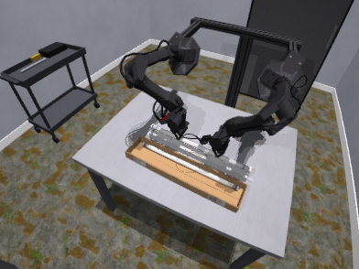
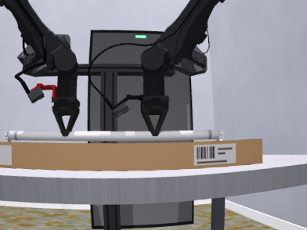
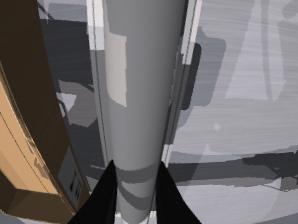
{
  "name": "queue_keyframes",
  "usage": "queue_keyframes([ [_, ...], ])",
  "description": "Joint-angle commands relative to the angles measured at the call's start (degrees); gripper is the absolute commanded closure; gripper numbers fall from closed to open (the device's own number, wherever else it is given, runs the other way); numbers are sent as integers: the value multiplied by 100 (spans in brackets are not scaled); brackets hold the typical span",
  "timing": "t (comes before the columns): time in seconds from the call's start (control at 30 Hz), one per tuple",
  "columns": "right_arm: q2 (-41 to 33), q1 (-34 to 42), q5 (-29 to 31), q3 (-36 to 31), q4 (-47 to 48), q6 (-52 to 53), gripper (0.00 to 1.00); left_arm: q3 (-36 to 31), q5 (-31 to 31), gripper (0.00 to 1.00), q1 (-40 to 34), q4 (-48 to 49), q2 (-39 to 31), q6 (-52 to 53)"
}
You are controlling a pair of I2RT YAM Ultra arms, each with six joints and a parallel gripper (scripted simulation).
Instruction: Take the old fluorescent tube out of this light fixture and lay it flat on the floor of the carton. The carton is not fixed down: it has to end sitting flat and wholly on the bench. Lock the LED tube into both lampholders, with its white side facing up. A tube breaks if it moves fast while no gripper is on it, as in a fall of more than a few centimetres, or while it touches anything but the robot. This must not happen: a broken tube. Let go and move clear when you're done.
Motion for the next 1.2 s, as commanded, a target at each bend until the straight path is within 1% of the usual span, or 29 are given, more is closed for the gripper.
queue_keyframes([
  [0.0,178,60,-73,105,-111,42,89,170,190,89,-105,167,-31,-64],
  [0.07,148,-19,-88,99,26,-47,89,102,198,89,-86,190,44,22],
  [0.1,224,-56,-89,173,120,-52,89,193,201,89,-98,201,131,14],
  [0.17,155,77,-89,50,91,-11,89,103,204,89,-80,194,6,-36],
  [0.2,171,95,-88,118,-5,-11,89,186,202,89,-79,197,-42,-17],
  [0.23,218,101,-92,185,45,-41,89,208,205,89,-79,203,49,7],
  [0.27,213,95,-94,55,103,-62,89,214,205,89,-72,206,160,-6],
  [0.33,230,66,-100,169,91,-68,89,175,211,89,-65,212,8,8],
  [0.37,227,-8,-104,210,76,-74,89,224,213,89,-67,218,102,11],
  [0.4,224,-85,-109,88,86,-75,89,229,217,89,-67,224,183,9],
  [0.47,268,52,-108,219,98,-84,89,153,223,89,-59,227,46,19],
  [0.5,240,51,-114,168,158,-87,89,233,226,89,-59,233,69,44],
  [0.53,216,45,-109,71,-50,-10,89,244,222,89,-54,223,92,-25],
  [0.6,216,45,-109,71,-50,-10,89,244,222,89,-54,223,92,-25],
  [0.63,226,-59,-123,134,85,-97,89,158,233,89,-34,244,161,44],
  [0.67,322,-119,-126,243,175,-102,89,260,237,89,-45,253,190,57],
  [0.7,273,-43,-128,207,179,-106,89,219,242,89,-39,255,194,39],
  [0.73,268,21,-128,122,120,-79,89,219,243,89,-13,252,108,25],
  [0.8,338,44,-126,211,28,-55,89,277,242,89,-24,251,158,12],
  [0.87,273,43,-78,109,-31,-35,89,275,235,89,-32,245,138,-7],
  [0.9,286,43,-115,109,-32,-33,89,275,237,51,-36,245,133,-8],
  [0.97,290,43,-84,110,-30,-35,89,255,237,51,-36,246,140,-2],
  [1.0,290,43,-78,110,-30,-35,89,119,237,51,-34,243,156,0],
  [1.17,290,43,-78,110,-30,-35,89,106,238,51,-33,246,159,4],
])
